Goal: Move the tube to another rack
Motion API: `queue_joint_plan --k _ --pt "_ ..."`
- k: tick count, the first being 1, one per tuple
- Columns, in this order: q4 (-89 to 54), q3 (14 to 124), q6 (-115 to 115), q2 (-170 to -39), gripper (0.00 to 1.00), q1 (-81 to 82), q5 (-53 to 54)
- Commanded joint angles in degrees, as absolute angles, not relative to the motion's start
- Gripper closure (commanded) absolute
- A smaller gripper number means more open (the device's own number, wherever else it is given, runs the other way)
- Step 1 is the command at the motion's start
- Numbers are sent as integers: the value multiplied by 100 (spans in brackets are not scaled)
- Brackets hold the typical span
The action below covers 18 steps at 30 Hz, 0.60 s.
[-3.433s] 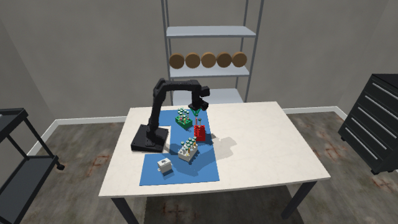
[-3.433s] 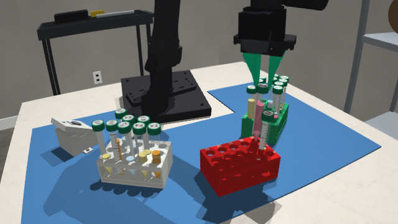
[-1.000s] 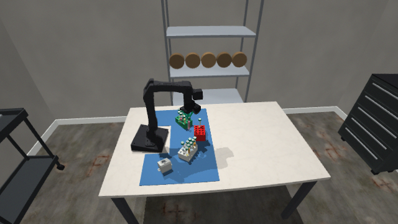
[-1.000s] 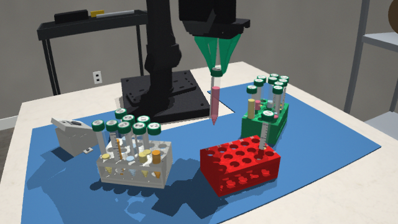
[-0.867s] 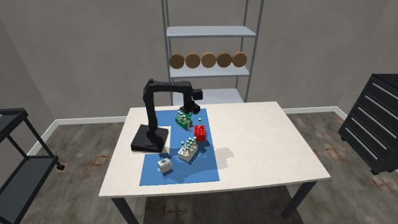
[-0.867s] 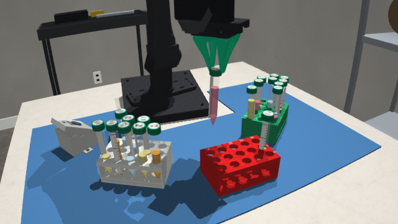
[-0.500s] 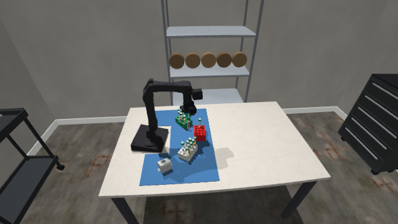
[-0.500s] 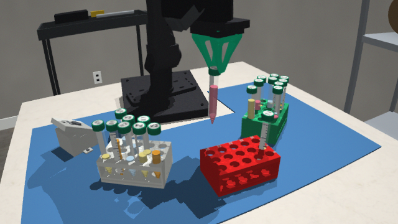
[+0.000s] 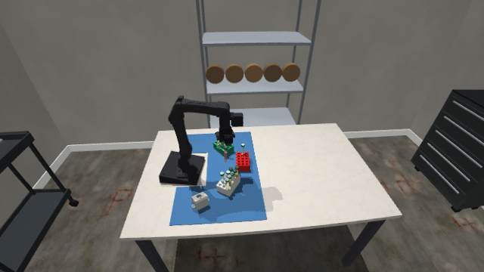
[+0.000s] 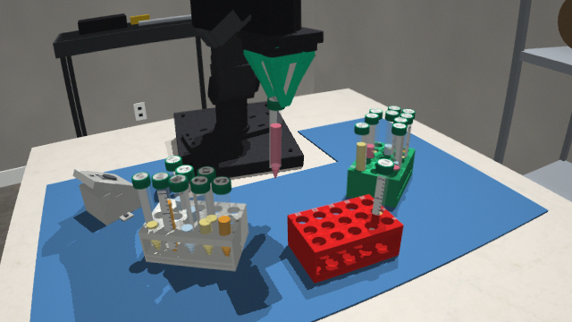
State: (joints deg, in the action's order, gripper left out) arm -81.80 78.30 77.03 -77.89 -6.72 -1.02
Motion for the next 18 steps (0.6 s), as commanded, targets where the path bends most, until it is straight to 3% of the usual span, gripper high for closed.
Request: queue_joint_plan --k 1,18 --pt "-8185 7812 7358 -7645 100 -873 -83" --pt "-8216 7547 6132 -7355 100 -2117 118"
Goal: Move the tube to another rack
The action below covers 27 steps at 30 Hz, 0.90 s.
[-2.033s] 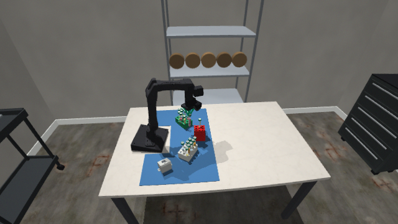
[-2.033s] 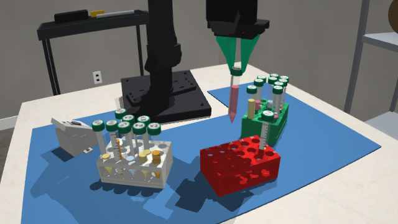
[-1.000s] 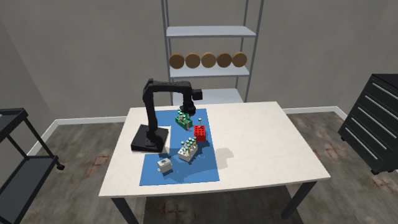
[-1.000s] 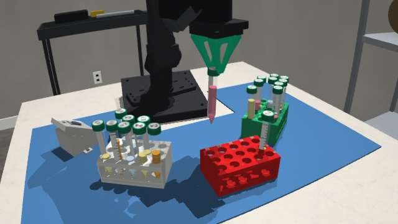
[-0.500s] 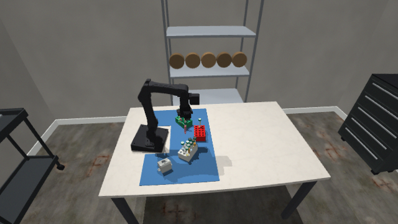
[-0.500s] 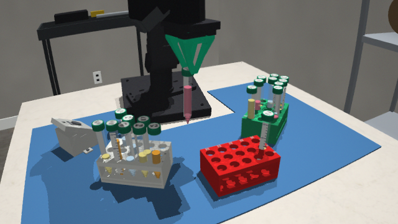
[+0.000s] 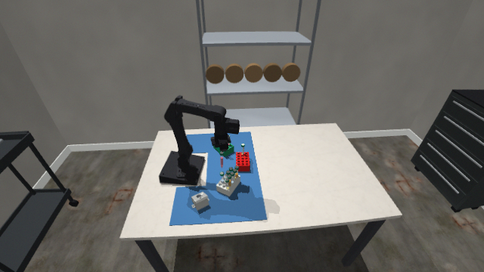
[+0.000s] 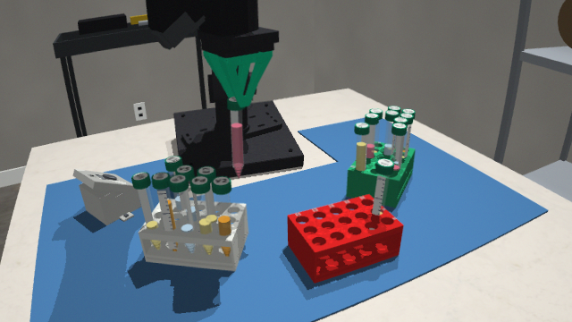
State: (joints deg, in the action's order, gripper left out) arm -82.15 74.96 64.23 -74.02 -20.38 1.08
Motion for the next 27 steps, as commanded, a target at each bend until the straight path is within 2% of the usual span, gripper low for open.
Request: queue_joint_plan --k 1,27 --pt "-8216 7547 6132 -7355 100 -2117 118" --pt "-8172 8296 5868 -8149 100 -2384 161"
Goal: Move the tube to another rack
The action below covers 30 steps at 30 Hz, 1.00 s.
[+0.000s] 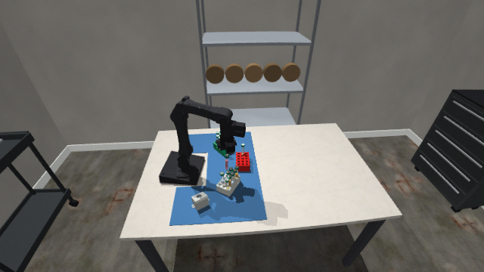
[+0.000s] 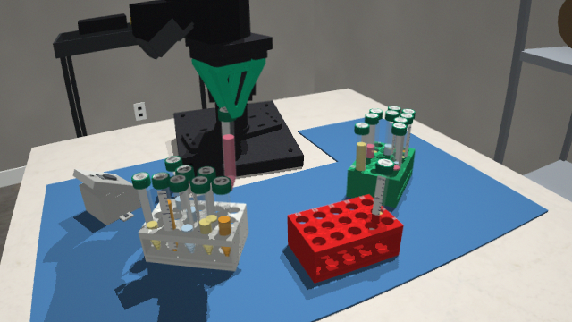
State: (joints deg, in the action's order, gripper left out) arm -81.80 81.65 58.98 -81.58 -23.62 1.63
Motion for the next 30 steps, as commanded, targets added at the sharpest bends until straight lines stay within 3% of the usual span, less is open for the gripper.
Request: queue_joint_plan --k 1,30 --pt "-8172 8331 5859 -8184 100 -2394 162" --pt "-8220 8980 5713 -8786 100 -2542 186"
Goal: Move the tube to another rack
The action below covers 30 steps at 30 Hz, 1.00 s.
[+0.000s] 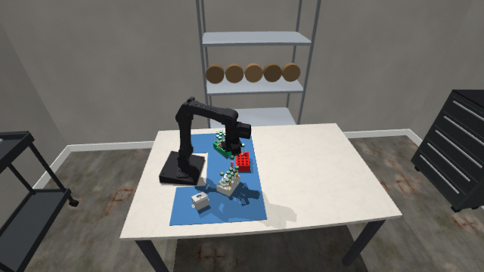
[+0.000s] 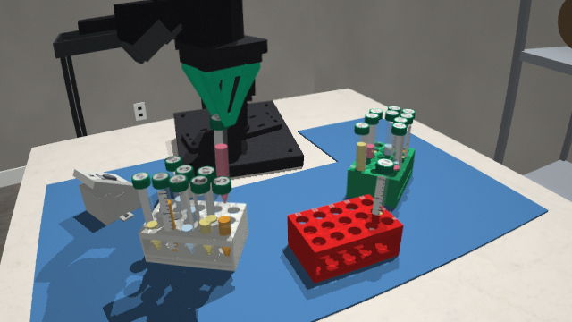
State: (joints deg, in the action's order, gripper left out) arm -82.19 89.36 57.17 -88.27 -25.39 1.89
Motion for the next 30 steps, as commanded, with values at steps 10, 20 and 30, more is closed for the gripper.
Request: queue_joint_plan --k 10,20,30 --pt "-8220 8981 5713 -8787 100 -2542 186" --pt "-8224 9007 5731 -8808 100 -2523 183" --pt "-8226 9078 5785 -8874 100 -2469 174"
